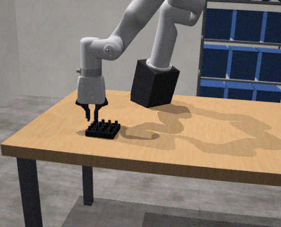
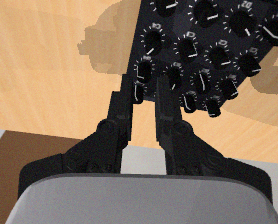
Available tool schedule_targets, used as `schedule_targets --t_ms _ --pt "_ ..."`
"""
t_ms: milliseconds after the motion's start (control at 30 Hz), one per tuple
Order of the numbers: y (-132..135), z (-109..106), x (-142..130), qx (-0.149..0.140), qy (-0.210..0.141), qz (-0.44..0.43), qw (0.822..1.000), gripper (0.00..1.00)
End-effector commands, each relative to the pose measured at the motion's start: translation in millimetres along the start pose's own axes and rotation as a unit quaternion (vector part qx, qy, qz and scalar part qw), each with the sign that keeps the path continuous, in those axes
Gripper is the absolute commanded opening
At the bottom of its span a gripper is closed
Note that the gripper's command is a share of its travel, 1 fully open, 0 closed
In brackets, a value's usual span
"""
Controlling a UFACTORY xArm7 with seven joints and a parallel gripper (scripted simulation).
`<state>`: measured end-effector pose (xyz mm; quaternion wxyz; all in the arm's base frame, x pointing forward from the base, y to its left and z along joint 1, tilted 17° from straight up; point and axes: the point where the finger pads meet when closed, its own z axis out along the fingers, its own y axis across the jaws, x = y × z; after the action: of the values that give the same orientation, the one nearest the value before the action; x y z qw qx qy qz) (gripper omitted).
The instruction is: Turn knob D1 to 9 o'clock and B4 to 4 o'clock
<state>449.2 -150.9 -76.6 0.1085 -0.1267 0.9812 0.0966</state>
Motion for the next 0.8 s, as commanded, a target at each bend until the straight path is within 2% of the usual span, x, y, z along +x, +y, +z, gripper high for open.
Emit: schedule_targets --t_ms 0,767 --pt "-1.6 2.2 -0.9 0.002 -0.001 0.0 1.0 0.19" --pt "-1.7 8.5 -0.7 0.002 -0.001 0.0 1.0 0.19"
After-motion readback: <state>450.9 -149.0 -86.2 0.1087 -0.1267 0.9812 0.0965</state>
